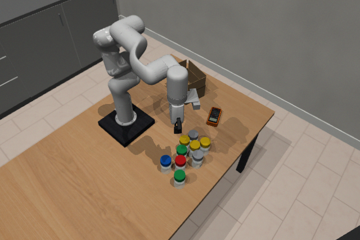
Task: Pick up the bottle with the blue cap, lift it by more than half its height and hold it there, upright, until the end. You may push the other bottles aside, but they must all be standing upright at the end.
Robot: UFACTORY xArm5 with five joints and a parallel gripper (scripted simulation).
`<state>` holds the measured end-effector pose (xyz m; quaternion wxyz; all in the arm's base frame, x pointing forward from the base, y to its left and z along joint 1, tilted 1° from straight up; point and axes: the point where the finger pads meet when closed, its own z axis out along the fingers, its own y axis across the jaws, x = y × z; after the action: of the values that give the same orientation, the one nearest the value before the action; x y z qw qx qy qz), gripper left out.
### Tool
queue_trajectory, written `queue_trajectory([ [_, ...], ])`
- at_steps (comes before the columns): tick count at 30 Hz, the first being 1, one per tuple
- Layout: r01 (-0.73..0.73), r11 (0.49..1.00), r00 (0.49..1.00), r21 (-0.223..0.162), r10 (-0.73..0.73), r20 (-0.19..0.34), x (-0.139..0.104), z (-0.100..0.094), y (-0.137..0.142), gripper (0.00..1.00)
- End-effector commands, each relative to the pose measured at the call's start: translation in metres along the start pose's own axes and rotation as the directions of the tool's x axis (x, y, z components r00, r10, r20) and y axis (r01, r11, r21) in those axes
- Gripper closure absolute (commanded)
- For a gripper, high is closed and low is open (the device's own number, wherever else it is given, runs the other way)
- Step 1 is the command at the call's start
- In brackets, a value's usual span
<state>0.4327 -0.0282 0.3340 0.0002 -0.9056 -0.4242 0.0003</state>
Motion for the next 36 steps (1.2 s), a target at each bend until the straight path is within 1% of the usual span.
queue_trajectory([
  [1,0.000,1.000,1.000,-0.003,0.000,-0.003,0.000,-0.002,0.000,0.21],
  [10,-0.004,1.000,1.000,-0.006,0.004,0.000,0.000,-0.001,0.001,0.21],
  [17,-0.049,0.999,0.999,-0.005,0.049,0.001,-0.003,0.004,0.001,0.21],
  [22,-0.110,0.994,0.994,-0.004,0.110,0.001,-0.008,0.011,0.001,0.21],
  [23,-0.142,0.990,0.990,-0.003,0.142,0.001,-0.010,0.015,0.001,0.21],
  [25,-0.142,0.990,0.990,-0.003,0.142,0.001,-0.010,0.015,0.001,0.21],
  [26,-0.175,0.985,0.985,-0.003,0.175,0.002,-0.013,0.019,0.001,0.21],
  [36,-0.336,0.942,0.942,0.000,0.336,0.003,-0.026,0.039,0.000,0.21],
])
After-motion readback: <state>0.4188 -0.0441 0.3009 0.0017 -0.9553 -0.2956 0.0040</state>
